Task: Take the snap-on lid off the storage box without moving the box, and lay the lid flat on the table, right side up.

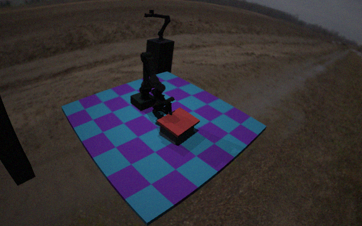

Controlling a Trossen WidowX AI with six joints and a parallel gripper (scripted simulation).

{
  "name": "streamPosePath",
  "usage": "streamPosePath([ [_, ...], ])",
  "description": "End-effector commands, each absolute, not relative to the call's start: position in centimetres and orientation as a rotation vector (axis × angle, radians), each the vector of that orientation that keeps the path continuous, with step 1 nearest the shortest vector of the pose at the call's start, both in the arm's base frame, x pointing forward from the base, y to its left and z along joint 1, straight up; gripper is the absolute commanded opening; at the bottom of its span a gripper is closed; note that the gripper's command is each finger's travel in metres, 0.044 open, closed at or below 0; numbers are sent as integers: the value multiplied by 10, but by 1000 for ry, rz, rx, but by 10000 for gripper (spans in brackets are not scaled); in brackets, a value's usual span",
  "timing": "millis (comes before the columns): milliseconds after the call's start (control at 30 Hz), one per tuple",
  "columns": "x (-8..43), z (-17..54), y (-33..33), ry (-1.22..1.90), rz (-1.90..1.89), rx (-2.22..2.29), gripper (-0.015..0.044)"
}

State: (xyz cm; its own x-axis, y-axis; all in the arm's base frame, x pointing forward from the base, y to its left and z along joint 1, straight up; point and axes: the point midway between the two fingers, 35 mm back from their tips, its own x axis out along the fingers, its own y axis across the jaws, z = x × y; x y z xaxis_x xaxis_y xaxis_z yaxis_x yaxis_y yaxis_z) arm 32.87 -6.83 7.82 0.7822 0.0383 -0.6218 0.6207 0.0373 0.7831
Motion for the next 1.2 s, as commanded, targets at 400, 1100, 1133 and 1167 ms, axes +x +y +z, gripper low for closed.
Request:
streamPosePath([
  [400, 330, 78, -68, 561, -487, 1485, 0],
  [1100, 332, 104, -68, 559, -487, 1485, 0],
  [1133, 333, 105, -68, 559, -487, 1485, 0],
  [1167, 333, 107, -68, 559, -487, 1485, 0],
])
